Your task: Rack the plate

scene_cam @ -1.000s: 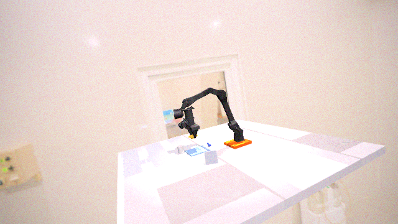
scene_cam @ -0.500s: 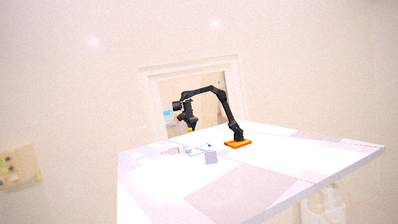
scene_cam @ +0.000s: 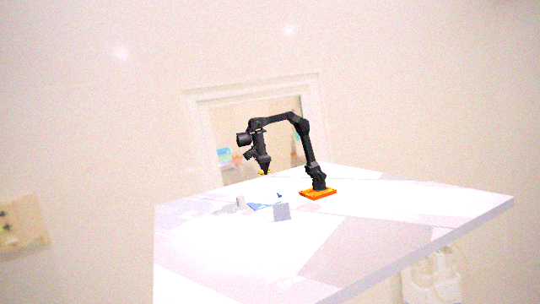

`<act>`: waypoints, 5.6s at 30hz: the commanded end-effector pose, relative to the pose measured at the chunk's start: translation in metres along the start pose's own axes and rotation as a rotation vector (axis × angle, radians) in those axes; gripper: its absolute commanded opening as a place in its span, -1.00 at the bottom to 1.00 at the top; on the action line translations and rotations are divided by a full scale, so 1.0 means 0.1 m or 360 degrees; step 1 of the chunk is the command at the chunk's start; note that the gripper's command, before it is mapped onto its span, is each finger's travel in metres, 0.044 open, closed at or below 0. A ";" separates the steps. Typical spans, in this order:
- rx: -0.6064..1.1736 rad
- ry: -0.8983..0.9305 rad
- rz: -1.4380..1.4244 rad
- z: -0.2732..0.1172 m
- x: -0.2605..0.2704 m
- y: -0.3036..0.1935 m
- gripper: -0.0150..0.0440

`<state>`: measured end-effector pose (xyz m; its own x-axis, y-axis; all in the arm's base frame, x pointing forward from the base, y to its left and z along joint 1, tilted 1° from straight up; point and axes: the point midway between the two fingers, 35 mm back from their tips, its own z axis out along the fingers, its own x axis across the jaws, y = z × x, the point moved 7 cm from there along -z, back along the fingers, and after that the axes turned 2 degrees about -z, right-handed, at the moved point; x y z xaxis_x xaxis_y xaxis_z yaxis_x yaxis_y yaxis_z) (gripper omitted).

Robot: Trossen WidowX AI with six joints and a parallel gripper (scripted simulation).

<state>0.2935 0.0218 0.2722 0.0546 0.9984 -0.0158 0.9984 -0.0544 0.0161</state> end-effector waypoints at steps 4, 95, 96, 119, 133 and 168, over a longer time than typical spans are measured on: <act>-0.0016 0.0009 0.0330 0.01 0.47 -0.51 -0.49; -0.1910 0.1603 -0.1432 1.84 0.05 -0.36 -0.49; -0.1940 0.1604 -0.1466 1.84 0.05 -0.40 -0.49; -0.2120 0.1594 -0.1692 1.91 0.03 -0.62 -0.49; -0.2114 0.1589 -0.1690 2.12 0.10 -0.58 -0.49; -0.2093 0.1599 -0.1686 2.31 0.11 -0.59 0.49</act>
<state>0.2390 0.0317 0.0403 -0.9565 0.2880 -0.0466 -0.0360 0.0420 0.9985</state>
